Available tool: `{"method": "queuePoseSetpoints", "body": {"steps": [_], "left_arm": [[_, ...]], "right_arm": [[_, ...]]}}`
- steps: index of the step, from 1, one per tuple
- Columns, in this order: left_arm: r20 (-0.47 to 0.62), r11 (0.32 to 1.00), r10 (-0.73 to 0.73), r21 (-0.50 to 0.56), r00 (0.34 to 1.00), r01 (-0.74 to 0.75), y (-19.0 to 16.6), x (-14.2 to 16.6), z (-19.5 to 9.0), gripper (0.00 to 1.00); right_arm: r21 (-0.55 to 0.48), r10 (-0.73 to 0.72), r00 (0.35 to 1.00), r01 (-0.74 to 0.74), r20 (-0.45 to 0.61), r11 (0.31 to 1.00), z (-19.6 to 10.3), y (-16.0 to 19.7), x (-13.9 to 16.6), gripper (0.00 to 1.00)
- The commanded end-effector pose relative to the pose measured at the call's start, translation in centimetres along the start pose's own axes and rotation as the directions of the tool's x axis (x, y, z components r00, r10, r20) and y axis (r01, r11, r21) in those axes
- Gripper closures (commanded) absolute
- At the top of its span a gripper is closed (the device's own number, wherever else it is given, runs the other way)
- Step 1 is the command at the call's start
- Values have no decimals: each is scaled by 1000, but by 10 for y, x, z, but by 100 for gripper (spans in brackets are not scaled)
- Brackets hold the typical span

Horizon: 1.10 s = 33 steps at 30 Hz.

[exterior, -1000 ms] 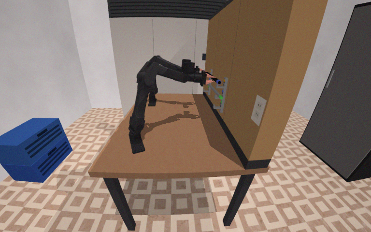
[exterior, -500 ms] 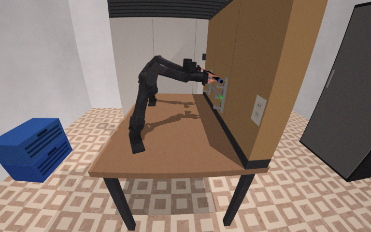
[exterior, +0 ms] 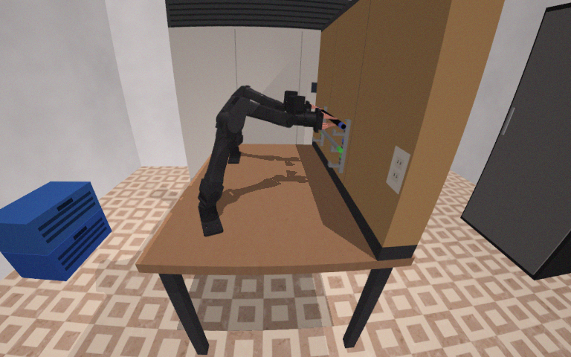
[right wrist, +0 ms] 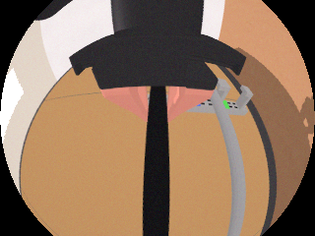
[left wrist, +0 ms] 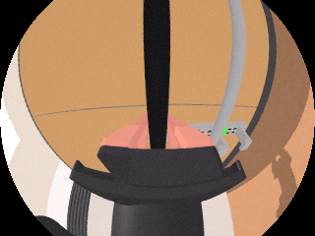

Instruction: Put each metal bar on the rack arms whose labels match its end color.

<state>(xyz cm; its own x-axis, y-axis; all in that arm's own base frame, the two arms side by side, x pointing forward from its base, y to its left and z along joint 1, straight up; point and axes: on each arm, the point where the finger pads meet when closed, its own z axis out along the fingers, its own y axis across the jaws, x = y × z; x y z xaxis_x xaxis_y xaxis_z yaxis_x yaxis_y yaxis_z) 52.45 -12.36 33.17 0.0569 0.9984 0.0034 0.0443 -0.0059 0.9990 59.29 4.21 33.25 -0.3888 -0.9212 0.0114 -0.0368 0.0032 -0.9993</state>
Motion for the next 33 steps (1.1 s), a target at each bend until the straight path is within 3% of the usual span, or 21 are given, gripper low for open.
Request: {"method": "queuePoseSetpoints", "body": {"steps": [1, 23, 33], "left_arm": [[3, 999, -3, -45, 1000, 3, 22, 3, 3, 100], [3, 999, -3, -45, 1000, 3, 25, 3, 6, 100], [3, 999, -3, -45, 1000, 3, 4, 3, 7, 100]], "right_arm": [[35, 12, 1000, -12, 4, 999, 4, -17, 1, 100], [35, 12, 1000, -12, 4, 999, 7, -19, 1, 100], [35, 12, 1000, -12, 4, 999, 8, -1, 1, 100]]}}
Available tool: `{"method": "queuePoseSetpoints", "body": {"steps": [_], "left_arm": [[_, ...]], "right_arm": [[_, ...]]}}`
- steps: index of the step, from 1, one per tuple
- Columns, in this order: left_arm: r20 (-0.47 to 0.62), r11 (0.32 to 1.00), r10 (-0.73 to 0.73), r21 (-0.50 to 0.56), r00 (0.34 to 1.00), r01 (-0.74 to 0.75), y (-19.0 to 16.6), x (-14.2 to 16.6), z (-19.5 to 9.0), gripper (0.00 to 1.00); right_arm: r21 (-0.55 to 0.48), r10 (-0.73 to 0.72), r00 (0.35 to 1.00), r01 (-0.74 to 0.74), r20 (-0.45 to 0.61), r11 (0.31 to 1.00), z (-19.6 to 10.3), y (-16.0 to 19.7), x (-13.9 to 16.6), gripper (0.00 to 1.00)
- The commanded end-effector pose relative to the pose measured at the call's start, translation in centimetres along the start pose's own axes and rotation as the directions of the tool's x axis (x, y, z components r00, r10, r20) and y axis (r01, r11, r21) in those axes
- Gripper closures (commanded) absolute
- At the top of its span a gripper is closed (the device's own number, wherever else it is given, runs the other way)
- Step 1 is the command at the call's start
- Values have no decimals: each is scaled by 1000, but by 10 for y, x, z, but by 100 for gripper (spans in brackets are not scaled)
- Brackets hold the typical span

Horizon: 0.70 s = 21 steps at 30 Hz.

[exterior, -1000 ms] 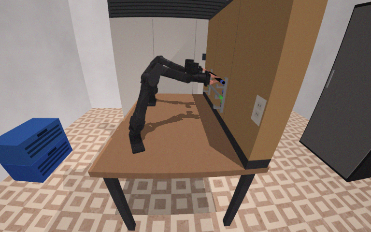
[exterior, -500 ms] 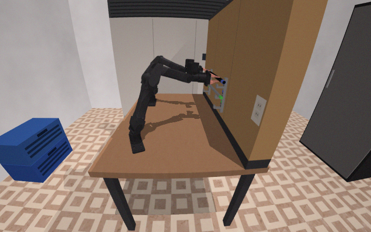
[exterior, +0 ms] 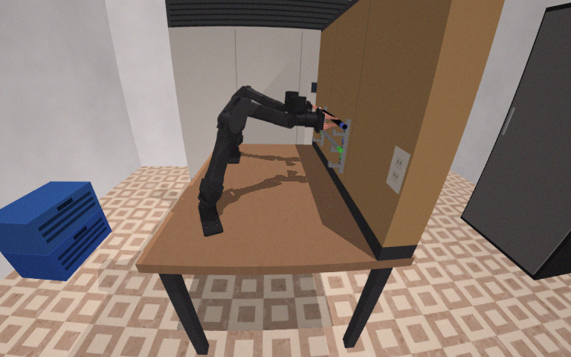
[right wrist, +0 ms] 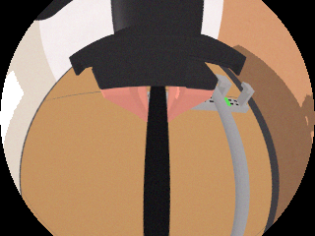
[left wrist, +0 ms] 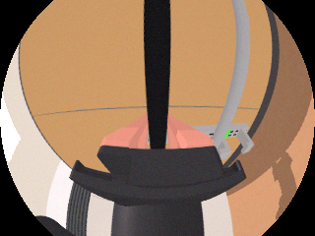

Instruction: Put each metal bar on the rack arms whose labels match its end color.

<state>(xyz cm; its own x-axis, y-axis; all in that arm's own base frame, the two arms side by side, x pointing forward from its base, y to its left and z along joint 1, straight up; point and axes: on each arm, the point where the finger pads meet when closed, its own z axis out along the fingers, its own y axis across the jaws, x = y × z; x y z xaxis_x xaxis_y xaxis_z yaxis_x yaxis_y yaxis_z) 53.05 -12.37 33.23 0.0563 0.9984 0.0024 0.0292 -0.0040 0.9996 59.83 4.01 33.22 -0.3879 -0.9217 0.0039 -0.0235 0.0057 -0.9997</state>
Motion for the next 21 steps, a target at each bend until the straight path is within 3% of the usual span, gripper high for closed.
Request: {"method": "queuePoseSetpoints", "body": {"steps": [1, 21], "left_arm": [[3, 1000, -2, -30, 1000, 2, 1, 3, 1, 100], [3, 1000, -2, -30, 1000, 2, -14, 3, 1, 100]], "right_arm": [[24, 5, 1000, -5, 3, 1000, 2, 0, 1, 100], [24, 5, 1000, -5, 3, 1000, 2, 15, 1, 100]]}}
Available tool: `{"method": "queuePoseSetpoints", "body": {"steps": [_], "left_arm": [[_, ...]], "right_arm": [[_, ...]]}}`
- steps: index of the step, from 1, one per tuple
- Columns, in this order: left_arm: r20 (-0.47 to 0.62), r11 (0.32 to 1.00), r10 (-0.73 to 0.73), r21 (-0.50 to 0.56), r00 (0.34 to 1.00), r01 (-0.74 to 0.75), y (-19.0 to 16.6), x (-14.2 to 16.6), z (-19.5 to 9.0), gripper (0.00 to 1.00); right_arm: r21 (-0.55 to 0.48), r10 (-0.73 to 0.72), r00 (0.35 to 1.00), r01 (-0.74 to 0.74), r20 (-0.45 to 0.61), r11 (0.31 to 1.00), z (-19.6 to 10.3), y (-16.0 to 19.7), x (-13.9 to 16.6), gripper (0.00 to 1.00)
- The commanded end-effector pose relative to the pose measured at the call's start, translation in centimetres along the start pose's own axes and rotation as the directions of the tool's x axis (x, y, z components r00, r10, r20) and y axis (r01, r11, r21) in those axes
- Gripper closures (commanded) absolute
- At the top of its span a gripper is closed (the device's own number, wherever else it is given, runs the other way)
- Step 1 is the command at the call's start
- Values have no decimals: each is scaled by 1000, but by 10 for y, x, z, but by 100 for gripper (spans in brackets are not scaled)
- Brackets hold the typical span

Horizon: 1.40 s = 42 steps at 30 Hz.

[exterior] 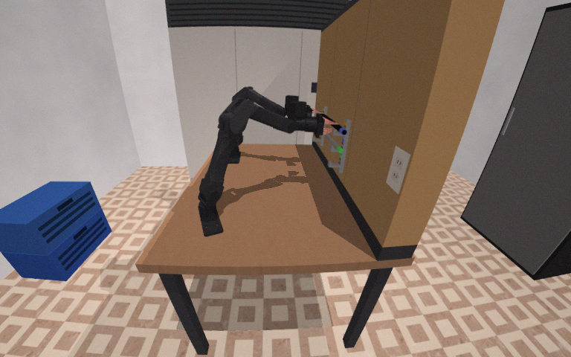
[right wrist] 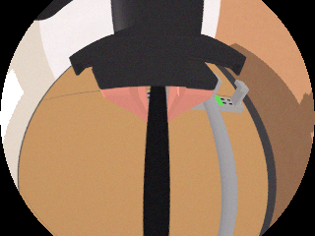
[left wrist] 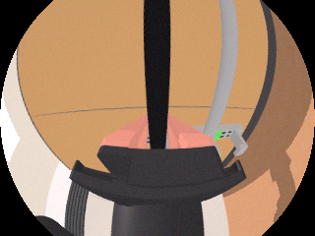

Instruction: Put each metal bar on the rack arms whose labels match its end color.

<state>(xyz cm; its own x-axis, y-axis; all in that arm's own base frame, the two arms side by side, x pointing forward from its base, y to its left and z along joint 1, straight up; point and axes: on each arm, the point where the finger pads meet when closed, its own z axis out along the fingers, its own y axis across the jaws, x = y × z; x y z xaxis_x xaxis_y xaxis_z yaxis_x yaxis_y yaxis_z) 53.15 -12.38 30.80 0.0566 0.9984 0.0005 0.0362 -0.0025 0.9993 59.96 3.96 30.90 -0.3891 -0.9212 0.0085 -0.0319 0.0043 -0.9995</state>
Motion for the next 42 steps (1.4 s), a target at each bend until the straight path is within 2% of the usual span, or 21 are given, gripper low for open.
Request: {"method": "queuePoseSetpoints", "body": {"steps": [1, 20, 35, 37, 42], "left_arm": [[3, 999, 0, -37, 1000, 0, 9, 3, 0, 100], [3, 999, 0, -37, 1000, 0, 2, 3, 0, 100], [3, 999, 0, -37, 1000, 0, 2, 3, 0, 77], [3, 999, 0, -37, 1000, 0, 2, 3, 0, 77], [3, 999, 0, -37, 1000, 0, 2, 3, 0, 69]], "right_arm": [[31, 9, 1000, -9, 4, 999, 0, -8, 1, 100], [31, 9, 1000, -9, 4, 999, 0, -1, 1, 100], [31, 9, 1000, -9, 4, 999, 0, -1, 1, 77], [31, 9, 1000, -9, 4, 999, 0, -1, 1, 77], [31, 9, 1000, -9, 4, 999, 0, -1, 1, 70]]}}
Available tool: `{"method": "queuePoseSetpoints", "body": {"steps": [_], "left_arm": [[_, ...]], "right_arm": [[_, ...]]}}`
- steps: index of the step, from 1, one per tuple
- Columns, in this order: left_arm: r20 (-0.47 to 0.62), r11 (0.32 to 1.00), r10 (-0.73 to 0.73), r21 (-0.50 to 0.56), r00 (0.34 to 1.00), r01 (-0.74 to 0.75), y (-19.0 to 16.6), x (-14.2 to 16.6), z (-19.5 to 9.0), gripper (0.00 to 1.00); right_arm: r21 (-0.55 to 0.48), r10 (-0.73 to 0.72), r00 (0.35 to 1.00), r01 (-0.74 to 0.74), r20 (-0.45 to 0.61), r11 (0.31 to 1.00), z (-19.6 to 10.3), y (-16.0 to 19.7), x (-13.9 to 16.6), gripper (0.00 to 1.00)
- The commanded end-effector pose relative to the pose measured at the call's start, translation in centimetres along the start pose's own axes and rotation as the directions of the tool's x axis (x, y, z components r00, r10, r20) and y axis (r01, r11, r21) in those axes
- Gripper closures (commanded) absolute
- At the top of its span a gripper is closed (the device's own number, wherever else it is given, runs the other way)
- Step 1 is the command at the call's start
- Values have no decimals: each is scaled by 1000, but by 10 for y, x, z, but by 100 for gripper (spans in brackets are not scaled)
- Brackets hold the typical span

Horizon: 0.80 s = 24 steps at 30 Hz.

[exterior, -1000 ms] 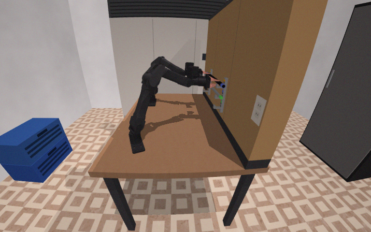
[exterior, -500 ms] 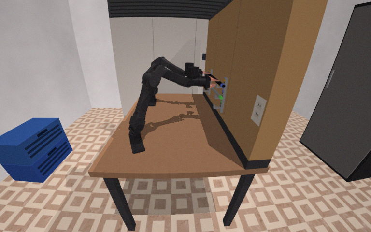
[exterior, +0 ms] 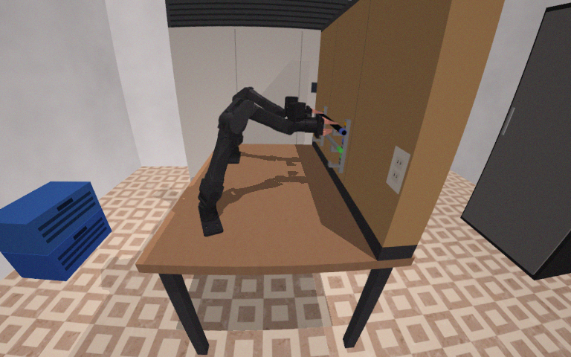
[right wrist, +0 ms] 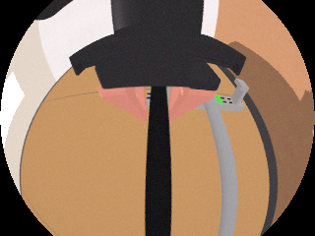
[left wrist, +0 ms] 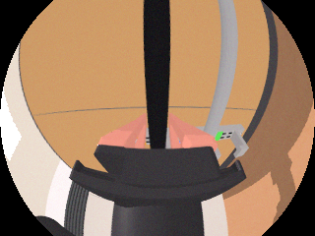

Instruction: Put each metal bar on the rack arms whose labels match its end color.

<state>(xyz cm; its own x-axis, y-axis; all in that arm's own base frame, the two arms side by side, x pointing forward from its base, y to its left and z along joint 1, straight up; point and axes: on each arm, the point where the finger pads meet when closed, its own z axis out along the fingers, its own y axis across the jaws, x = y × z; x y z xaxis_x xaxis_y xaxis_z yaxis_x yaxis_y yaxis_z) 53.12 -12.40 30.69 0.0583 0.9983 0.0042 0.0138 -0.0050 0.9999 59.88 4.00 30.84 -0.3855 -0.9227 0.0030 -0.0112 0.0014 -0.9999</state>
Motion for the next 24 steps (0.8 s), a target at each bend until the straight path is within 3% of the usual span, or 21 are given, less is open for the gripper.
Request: {"method": "queuePoseSetpoints", "body": {"steps": [1, 24], "left_arm": [[1, 1000, -4, -15, 1000, 4, 3, 3, 0, 67], [1, 1000, -4, -15, 1000, 4, 3, 3, 0, 35]], "right_arm": [[10, 3, 1000, -3, 0, 1000, 1, -1, 2, 68], [10, 3, 1000, -3, 0, 1000, 1, -1, 2, 36]]}}
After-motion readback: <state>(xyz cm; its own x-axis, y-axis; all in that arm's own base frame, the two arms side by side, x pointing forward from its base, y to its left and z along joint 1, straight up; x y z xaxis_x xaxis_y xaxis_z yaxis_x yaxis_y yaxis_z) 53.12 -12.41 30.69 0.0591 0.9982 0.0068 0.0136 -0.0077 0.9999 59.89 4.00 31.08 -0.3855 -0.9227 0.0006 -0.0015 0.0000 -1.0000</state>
